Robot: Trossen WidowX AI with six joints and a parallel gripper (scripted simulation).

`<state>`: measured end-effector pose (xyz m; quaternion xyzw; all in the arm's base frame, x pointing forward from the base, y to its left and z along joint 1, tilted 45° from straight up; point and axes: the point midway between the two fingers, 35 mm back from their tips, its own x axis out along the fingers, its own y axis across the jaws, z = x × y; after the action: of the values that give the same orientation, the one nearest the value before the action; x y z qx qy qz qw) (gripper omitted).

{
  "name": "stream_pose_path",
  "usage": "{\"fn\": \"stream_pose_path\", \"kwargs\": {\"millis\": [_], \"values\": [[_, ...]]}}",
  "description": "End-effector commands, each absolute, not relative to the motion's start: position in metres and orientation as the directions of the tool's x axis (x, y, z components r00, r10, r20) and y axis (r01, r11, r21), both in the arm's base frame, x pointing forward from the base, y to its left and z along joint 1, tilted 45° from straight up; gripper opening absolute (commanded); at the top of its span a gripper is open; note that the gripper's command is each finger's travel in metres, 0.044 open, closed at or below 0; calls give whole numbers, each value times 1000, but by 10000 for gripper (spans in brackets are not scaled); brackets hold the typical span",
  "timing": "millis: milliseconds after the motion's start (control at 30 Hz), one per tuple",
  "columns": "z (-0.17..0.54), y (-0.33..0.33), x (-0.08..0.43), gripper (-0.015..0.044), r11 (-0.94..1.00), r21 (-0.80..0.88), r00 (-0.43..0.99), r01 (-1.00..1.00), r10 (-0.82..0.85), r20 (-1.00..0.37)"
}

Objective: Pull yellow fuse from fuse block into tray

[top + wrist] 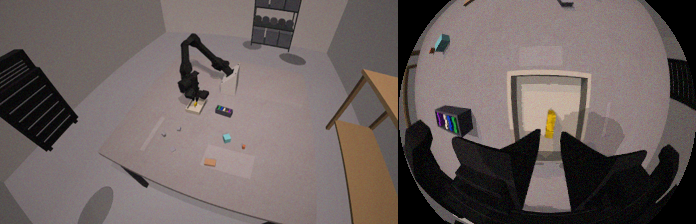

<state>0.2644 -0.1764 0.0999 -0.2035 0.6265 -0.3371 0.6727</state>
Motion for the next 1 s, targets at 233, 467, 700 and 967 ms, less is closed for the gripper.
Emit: {"fn": "stream_pose_path", "kwargs": {"millis": [233,467,700,967], "values": [[112,-162,265,330,693,-694,-14,196,-705,-709],[125,-148,264,330,695,-693,-16,192,-704,-710],[122,-149,263,330,698,-691,-18,187,-701,-713],[122,-149,263,330,698,-691,-18,187,-701,-713]]}}
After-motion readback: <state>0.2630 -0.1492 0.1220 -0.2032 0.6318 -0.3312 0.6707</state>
